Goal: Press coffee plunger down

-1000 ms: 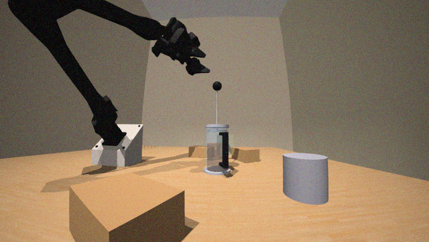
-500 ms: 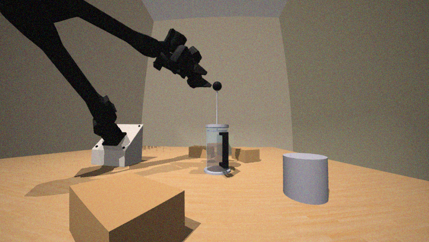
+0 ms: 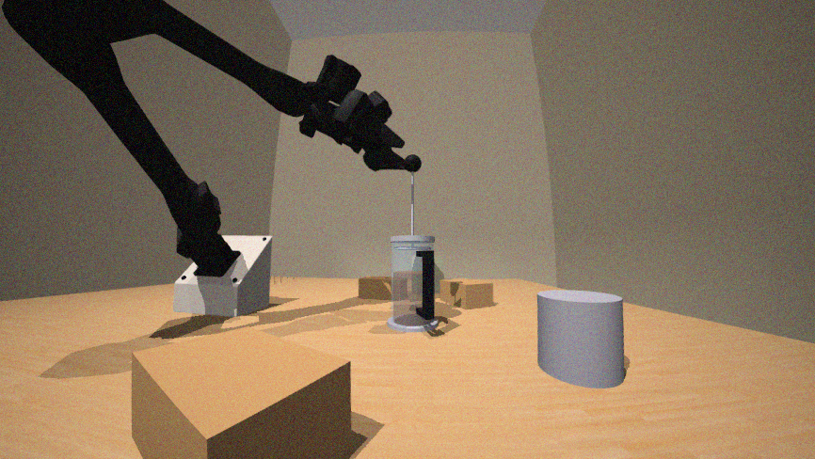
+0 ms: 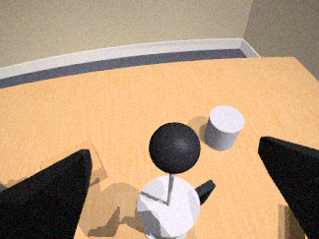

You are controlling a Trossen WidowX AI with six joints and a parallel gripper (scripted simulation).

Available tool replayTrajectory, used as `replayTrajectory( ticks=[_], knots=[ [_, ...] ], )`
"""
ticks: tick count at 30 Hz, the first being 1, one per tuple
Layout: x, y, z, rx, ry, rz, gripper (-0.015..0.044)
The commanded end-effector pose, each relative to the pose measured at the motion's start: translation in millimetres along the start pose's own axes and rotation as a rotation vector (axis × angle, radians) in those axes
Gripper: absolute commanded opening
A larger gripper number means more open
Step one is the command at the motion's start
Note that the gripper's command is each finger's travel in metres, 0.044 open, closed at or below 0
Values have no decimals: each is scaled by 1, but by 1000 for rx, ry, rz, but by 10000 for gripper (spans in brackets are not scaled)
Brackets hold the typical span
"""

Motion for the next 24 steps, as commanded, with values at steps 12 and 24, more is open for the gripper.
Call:
replayTrajectory(
  ticks=[12, 24],
  knots=[
    [-1, 0, -19, 1, -4, 9, 387],
    [-1, 0, -19, 1, -4, 9, 119]
  ],
)
Point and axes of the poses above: the point midway between the two fingers, 35 mm back from their tips, its own z axis back along the fingers, its own y axis across the jaws, x = y × z, the point moved 3 cm from there along z, back along the fingers, and after that the axes turned 3 degrees about -z, right-handed, at the moved point
